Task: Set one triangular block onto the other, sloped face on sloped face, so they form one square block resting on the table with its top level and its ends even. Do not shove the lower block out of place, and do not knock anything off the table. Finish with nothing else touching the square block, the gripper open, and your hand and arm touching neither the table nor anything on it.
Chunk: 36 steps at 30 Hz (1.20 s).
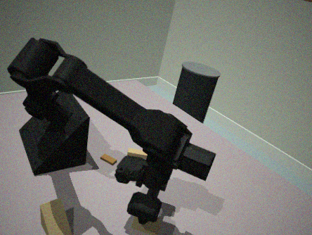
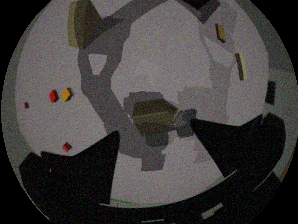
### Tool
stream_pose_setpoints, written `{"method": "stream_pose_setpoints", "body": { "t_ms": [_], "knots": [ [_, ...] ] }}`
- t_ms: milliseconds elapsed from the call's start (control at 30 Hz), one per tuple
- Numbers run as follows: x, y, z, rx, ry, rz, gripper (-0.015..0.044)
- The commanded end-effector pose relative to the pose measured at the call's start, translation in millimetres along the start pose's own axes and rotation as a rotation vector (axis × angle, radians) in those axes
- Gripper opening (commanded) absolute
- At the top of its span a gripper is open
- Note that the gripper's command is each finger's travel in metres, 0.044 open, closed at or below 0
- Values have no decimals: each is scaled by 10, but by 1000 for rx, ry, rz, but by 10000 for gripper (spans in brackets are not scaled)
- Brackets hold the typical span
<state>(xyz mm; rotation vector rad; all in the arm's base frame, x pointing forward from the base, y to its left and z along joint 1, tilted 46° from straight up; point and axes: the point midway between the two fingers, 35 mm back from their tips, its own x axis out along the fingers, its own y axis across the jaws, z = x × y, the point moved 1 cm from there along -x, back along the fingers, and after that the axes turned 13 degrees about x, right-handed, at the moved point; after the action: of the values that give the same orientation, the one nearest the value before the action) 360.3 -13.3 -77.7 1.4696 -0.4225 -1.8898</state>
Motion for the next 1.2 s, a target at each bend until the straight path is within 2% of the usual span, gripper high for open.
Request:
{"method": "stream_pose_setpoints", "body": {
  "t_ms": [0, 933, 1167],
  "knots": [
    [88, -3, 2, -6, -4, 5, 440],
    [516, 1, 0, -5, -7, 10, 440],
    [516, 1, 0, -5, -7, 10, 256]
  ]
}}
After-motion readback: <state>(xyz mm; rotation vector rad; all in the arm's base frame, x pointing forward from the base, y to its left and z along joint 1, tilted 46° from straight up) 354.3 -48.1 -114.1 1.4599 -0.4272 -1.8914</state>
